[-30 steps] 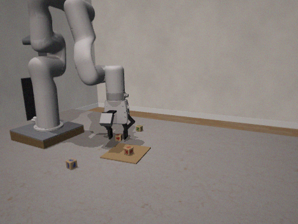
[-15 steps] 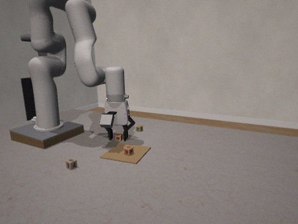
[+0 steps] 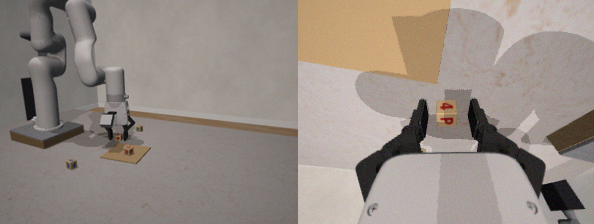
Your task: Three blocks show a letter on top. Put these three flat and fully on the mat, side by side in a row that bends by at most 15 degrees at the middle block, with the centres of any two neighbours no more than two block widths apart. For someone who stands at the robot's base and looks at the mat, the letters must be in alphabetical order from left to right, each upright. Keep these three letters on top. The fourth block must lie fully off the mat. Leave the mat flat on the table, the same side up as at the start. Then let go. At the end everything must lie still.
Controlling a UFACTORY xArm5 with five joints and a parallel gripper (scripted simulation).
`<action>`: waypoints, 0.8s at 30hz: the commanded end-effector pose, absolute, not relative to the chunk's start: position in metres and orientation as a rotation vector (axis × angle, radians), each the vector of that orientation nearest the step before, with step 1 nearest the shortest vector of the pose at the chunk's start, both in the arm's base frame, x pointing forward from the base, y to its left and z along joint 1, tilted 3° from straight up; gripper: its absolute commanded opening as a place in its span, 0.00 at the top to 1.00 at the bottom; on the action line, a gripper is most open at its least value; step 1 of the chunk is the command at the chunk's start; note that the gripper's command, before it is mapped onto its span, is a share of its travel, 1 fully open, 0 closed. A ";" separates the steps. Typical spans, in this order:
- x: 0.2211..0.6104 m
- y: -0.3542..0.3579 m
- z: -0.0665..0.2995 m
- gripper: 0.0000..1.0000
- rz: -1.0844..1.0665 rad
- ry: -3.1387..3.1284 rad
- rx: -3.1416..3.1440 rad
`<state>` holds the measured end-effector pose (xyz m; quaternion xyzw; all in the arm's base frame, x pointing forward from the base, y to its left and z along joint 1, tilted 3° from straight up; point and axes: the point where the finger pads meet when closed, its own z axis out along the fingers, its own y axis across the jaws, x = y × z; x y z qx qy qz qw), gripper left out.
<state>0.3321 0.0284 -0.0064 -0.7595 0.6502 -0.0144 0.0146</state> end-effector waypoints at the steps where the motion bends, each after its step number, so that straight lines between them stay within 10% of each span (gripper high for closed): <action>1: 0.333 0.029 -0.006 0.37 -0.048 2.023 -2.363; 11: 0.333 0.029 -0.006 0.37 -0.048 2.023 -2.363; 12: 0.333 0.029 -0.006 0.58 -0.048 2.023 -2.363; 24: 0.333 0.029 -0.006 0.58 -0.048 2.023 -2.363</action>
